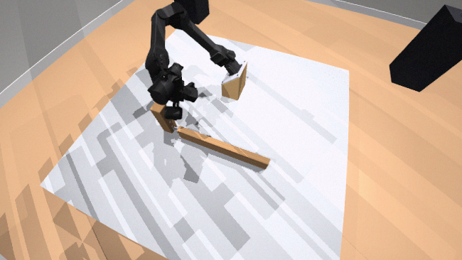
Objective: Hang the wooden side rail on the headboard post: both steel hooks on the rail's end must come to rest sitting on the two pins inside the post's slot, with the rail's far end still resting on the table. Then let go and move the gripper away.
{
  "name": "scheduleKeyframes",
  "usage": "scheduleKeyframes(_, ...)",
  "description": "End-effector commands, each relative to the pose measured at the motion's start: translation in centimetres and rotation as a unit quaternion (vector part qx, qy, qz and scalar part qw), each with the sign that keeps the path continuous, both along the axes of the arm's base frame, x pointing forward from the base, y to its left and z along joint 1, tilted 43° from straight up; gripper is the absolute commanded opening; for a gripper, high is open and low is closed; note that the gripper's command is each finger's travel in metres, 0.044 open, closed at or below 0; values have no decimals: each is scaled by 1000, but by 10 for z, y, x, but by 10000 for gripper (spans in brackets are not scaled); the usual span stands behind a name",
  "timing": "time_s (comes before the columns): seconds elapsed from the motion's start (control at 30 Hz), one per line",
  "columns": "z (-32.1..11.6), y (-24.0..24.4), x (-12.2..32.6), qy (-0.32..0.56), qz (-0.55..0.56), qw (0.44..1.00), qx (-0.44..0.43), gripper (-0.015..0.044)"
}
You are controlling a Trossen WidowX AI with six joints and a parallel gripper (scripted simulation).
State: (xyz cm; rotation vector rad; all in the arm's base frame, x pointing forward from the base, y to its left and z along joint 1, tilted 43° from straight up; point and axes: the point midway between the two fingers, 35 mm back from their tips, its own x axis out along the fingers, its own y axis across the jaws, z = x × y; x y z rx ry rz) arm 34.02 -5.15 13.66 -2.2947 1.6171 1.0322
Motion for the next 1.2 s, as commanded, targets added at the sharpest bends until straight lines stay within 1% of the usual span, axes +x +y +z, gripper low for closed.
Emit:
scheduleKeyframes(0.0,1,0,1,1,1,1000,-2,440)
scheduleKeyframes(0.2,-3,3,4,-11,-13,1000,9,440)
scheduleKeyframes(0.4,-46,35,33,-103,-154,978,93,440)
scheduleKeyframes(0.47,-57,43,38,-122,-189,968,107,440)
scheduleKeyframes(0.73,-59,42,39,-124,-193,967,109,440)
scheduleKeyframes(0.87,-82,21,41,-125,-193,967,109,440)
scheduleKeyframes(1.03,-84,19,41,-125,-193,967,108,440)
scheduleKeyframes(1.17,-95,10,42,-125,-193,967,108,440)
